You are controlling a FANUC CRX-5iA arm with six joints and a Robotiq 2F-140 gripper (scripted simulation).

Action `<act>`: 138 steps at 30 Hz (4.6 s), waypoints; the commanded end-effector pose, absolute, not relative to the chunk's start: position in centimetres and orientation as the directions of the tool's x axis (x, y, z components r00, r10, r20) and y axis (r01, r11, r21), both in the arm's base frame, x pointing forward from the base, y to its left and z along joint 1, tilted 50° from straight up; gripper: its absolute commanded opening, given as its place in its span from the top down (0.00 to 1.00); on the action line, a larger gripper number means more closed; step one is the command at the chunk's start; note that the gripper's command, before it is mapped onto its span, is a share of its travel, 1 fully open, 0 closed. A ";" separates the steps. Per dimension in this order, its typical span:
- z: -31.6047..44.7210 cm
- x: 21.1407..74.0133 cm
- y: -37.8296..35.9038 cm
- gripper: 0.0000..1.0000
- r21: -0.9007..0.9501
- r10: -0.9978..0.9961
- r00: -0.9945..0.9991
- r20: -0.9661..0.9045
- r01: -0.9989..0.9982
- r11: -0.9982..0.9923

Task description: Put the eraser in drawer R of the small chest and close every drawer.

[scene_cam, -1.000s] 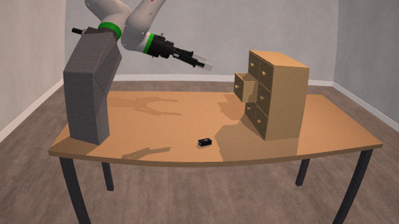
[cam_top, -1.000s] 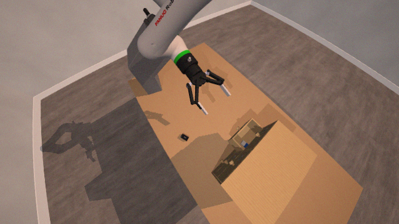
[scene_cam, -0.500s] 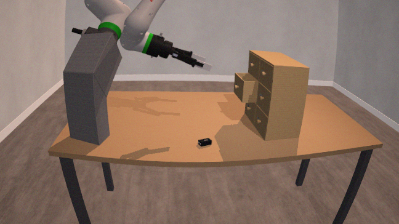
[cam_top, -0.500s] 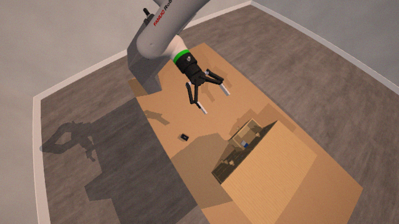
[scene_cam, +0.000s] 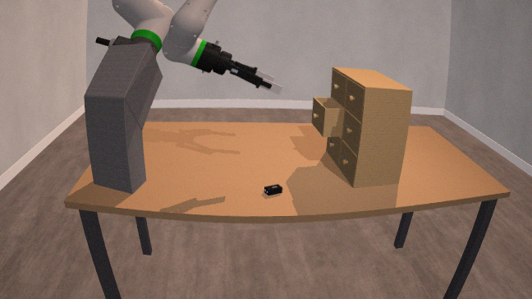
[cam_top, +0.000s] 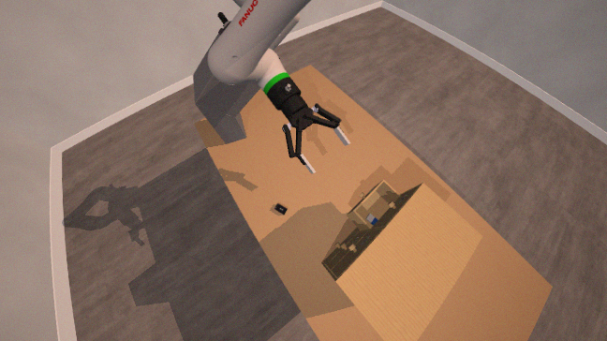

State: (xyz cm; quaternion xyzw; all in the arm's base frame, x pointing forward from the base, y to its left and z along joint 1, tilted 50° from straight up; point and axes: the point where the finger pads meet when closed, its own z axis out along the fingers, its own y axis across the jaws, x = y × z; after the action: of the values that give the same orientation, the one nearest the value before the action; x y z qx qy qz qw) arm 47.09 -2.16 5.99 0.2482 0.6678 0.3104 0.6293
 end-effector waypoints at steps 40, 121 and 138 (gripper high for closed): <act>7.9 46.2 -4.3 0.00 0.728 0.352 -0.847 -0.398 -0.059 0.683; 6.7 39.3 0.8 0.00 0.728 0.289 -0.893 -0.344 -0.059 0.683; 5.0 45.0 3.1 0.00 0.728 0.559 -0.599 -0.573 -0.059 0.683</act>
State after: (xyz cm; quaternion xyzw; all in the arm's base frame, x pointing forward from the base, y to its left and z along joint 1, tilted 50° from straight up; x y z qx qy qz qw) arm 42.97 1.96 5.63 0.1316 0.8514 0.3710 0.3467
